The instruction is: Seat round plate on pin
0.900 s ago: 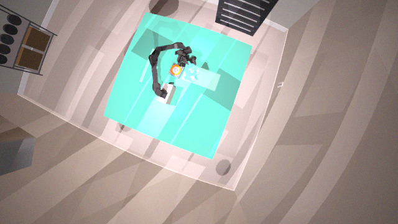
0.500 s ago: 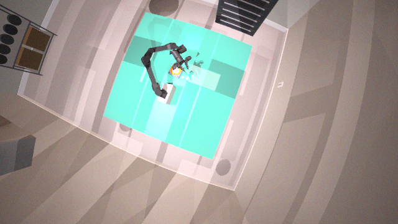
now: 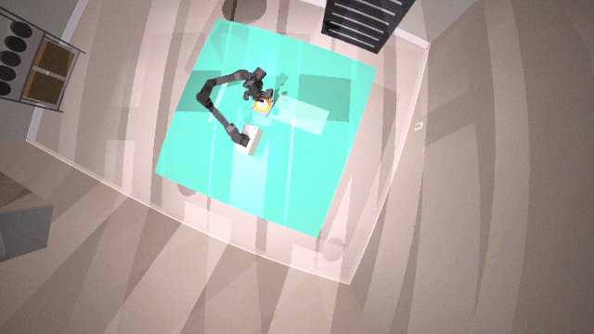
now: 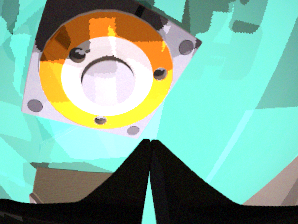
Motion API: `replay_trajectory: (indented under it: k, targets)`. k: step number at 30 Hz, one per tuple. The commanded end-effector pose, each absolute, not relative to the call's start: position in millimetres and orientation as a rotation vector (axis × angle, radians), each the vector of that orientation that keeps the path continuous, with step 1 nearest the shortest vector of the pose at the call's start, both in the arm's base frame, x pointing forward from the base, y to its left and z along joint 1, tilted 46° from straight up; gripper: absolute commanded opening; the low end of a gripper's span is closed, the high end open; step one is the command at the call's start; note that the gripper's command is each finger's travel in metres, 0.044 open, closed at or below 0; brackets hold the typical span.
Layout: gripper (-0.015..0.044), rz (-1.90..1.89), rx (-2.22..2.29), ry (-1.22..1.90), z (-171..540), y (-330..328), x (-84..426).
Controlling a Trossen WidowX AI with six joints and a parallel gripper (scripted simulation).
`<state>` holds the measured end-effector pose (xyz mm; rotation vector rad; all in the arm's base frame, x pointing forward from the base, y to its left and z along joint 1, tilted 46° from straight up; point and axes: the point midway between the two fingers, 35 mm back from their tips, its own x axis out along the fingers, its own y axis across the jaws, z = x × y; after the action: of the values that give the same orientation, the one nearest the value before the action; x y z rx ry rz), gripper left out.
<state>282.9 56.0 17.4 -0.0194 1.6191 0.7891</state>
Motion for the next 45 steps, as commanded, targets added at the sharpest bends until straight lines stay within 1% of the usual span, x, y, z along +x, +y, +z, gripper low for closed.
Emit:
replay_trajectory:
  k: [1,12,22,27,45]
  targets:
    - [0.0000,0.758,0.486,1.510,55.7,100.9,275.9]
    - [0.0000,0.758,0.486,1.510,55.1,101.5,275.4]
    - [0.0000,0.760,0.487,1.509,24.2,133.0,271.1]
    - [0.0000,0.760,0.488,1.509,22.3,135.1,270.5]
    - [0.0000,0.760,0.487,1.508,17.2,133.7,290.9]
